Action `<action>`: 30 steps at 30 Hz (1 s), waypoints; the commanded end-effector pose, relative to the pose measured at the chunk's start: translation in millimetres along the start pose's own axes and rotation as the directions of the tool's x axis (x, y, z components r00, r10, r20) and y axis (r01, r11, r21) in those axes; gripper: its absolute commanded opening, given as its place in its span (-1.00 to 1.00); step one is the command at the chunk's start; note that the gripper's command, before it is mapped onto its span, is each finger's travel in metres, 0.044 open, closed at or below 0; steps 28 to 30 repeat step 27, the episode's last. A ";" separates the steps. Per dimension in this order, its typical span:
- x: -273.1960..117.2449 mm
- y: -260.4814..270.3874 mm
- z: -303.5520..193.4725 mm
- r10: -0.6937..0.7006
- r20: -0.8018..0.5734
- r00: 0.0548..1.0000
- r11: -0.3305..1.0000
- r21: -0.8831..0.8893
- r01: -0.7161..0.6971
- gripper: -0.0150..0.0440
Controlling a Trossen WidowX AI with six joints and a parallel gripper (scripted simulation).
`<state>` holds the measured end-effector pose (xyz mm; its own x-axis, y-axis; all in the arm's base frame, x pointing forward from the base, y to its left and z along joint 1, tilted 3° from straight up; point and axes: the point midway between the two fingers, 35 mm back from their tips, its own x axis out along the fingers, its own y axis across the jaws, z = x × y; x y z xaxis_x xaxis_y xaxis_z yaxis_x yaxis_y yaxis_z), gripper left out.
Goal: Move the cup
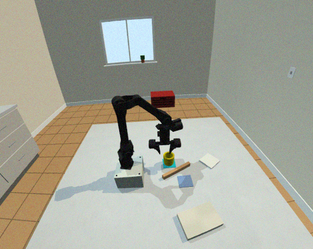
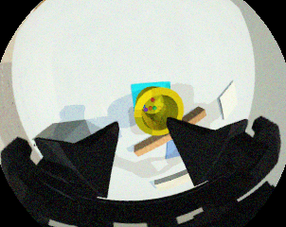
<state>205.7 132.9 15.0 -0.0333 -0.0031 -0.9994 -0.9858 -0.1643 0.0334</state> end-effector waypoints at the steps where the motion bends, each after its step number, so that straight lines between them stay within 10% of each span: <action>1: 0.4 0.0 0.0 0.000 0.000 1.000 1.000 0.000 0.000 0.72; 5: -6.6 -0.8 0.3 0.000 0.000 1.000 1.000 0.000 0.000 1.00; 30: -59.5 -3.2 0.5 -0.004 0.001 1.000 1.000 0.000 0.004 1.00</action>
